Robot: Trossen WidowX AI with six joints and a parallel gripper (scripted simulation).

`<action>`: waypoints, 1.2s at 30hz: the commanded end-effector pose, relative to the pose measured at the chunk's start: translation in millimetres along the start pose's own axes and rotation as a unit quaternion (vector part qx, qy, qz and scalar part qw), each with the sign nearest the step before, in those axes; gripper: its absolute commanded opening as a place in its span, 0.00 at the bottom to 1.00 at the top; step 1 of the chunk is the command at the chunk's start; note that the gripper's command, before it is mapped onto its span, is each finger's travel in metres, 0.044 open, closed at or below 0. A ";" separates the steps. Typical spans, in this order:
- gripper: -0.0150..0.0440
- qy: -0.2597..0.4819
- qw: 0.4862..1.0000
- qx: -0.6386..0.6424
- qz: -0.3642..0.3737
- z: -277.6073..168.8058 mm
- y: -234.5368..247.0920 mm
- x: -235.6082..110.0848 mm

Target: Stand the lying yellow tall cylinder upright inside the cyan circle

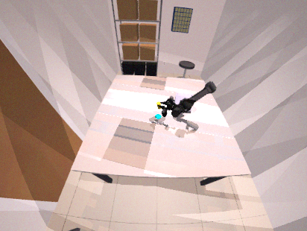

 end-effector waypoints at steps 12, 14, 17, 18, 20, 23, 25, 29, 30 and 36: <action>0.43 -0.033 0.998 0.047 0.023 2.3 -0.9 -4.4; 0.43 -0.037 0.998 0.053 0.027 2.5 -0.9 -5.0; 0.43 -0.043 0.997 0.062 0.031 3.0 -0.8 -5.9; 0.43 -0.044 0.996 0.065 0.033 3.1 -0.8 -6.2; 0.43 -0.048 0.996 0.072 0.036 3.4 -0.8 -6.8; 0.43 -0.053 0.994 0.081 0.041 3.7 -0.8 -7.7; 0.43 -0.057 0.994 0.088 0.044 4.0 -0.9 -8.3; 0.43 -0.063 0.992 0.101 0.051 4.5 -1.0 -9.6; 0.43 -0.065 0.991 0.104 0.052 4.6 -1.1 -9.9; 0.43 -0.069 0.989 0.114 0.057 4.9 -1.3 -10.8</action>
Point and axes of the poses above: the point midway between the two fingers, 35 mm back from their tips, its own x axis out along the fingers, its own y axis across the jaws, z = x × y, the point moved 1 cm from there along -x, back along the fingers, and after that the axes turned 5 degrees about x, right-handed, at the moved point
